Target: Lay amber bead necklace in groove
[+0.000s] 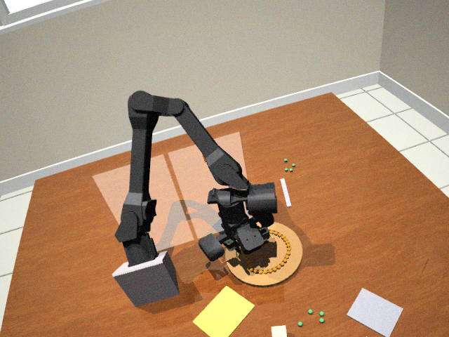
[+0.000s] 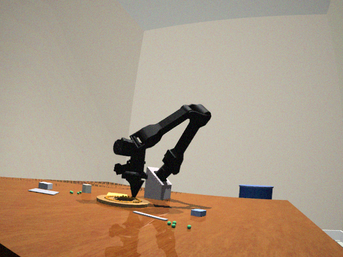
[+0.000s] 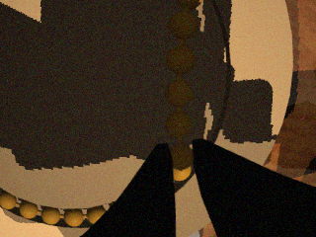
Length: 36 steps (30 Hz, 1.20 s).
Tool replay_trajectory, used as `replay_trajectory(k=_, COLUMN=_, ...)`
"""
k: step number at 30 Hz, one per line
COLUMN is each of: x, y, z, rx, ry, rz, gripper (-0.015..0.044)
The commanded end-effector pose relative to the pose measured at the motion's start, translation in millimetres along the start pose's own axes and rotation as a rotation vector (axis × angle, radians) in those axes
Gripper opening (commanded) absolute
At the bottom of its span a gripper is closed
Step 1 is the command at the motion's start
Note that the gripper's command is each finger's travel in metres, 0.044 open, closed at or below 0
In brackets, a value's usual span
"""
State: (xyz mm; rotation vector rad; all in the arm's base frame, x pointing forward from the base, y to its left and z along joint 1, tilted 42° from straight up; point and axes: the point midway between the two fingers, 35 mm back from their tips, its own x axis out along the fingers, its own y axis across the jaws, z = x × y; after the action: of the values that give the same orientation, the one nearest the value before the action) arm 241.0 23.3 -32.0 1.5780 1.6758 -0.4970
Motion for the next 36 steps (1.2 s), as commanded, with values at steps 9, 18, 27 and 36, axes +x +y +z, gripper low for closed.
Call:
replay_trajectory(k=9, x=-1.6, y=-8.3, z=-2.5, rx=-0.002, ry=0.003, rz=-0.001, gripper=0.0000)
replay_trajectory(k=18, x=7.0, y=-8.4, z=-2.7, rx=-0.002, ry=0.004, rz=-0.001, gripper=0.0000)
replay_trajectory(k=27, x=3.4, y=-7.0, z=-1.7, rx=-0.006, ry=-0.001, rz=0.001, gripper=0.0236)
replay_trajectory(k=36, x=0.1, y=-7.7, z=-2.0, rx=-0.002, ry=0.002, rz=0.000, gripper=0.0440)
